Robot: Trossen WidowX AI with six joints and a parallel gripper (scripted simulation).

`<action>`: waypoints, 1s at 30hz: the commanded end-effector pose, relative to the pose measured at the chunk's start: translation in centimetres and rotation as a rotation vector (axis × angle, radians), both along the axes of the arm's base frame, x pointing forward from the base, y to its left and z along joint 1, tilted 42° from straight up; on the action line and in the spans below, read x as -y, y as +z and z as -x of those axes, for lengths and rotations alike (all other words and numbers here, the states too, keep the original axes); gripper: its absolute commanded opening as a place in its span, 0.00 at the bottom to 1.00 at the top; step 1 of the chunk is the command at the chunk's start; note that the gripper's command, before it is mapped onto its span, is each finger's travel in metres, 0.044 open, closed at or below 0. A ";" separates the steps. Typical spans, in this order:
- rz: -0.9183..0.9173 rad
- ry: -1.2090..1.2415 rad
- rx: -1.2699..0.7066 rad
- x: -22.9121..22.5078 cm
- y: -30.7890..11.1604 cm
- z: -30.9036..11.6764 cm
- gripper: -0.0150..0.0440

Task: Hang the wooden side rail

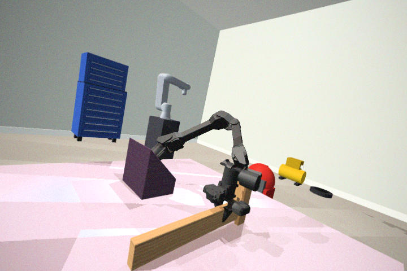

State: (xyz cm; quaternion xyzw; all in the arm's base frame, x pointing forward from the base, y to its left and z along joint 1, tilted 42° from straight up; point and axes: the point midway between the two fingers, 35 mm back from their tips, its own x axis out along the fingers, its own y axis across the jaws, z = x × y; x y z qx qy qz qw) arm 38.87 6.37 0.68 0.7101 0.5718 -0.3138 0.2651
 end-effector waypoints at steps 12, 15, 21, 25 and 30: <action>-0.008 -0.004 0.008 -0.1 0.0 -0.2 0.25; -0.008 -0.004 0.008 -0.1 -0.1 -0.2 0.25; -0.009 -0.004 0.008 -0.2 -0.1 -0.2 0.25; -0.009 -0.004 0.008 -0.2 -0.2 -0.2 0.25; -0.009 -0.004 0.008 -0.3 -0.2 -0.2 0.25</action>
